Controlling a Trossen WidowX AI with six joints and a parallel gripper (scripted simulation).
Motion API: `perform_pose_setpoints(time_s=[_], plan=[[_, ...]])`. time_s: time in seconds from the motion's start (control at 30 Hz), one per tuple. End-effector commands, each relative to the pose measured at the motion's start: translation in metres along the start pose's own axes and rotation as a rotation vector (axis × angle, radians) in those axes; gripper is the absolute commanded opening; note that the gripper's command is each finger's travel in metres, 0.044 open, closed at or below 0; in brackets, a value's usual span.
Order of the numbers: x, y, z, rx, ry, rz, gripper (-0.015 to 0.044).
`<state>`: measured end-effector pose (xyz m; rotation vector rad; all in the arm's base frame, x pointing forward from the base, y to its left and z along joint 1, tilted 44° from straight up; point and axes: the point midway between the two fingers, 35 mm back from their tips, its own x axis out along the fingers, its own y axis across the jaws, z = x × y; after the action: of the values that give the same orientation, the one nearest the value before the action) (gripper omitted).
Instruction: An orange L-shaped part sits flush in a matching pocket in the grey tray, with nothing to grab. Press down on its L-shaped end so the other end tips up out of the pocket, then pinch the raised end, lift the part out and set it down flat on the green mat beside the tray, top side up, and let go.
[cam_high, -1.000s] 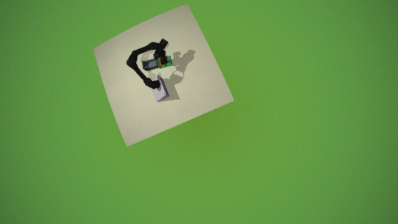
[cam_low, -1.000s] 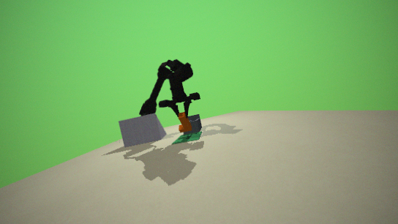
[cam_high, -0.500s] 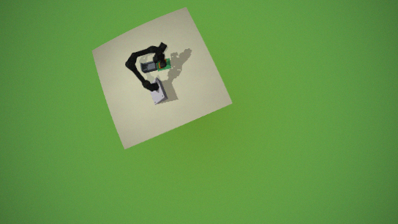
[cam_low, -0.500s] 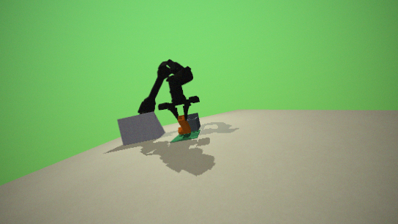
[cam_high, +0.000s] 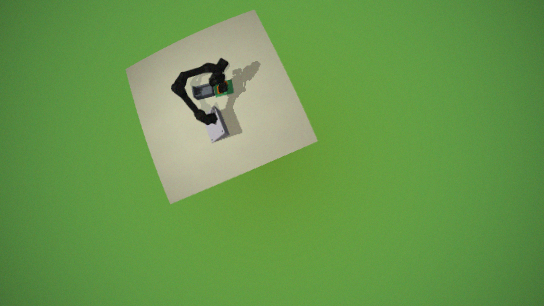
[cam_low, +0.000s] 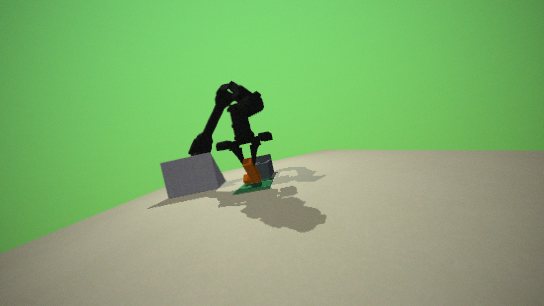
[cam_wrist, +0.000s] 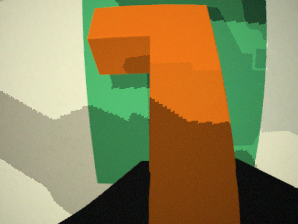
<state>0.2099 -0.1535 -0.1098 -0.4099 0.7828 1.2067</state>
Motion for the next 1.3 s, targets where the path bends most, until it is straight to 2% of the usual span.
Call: perform_pose_setpoints(time_s=[0.0,0.27,0.43,0.5,0.57,1.27], plan=[[0.0,0.0,0.0,0.0,0.0,0.0,0.0053],[-0.003,0.0,0.0,0.0,0.0,0.0,0.0263],[-0.049,-0.003,-0.002,0.003,0.002,-0.002,0.0394],[-0.077,-0.001,-0.001,0.004,0.001,-0.002,0.04],[-0.088,0.0,0.0,0.004,0.0,-0.002,0.04],[-0.082,-0.003,-0.003,0.007,0.008,-0.022,0.04]])
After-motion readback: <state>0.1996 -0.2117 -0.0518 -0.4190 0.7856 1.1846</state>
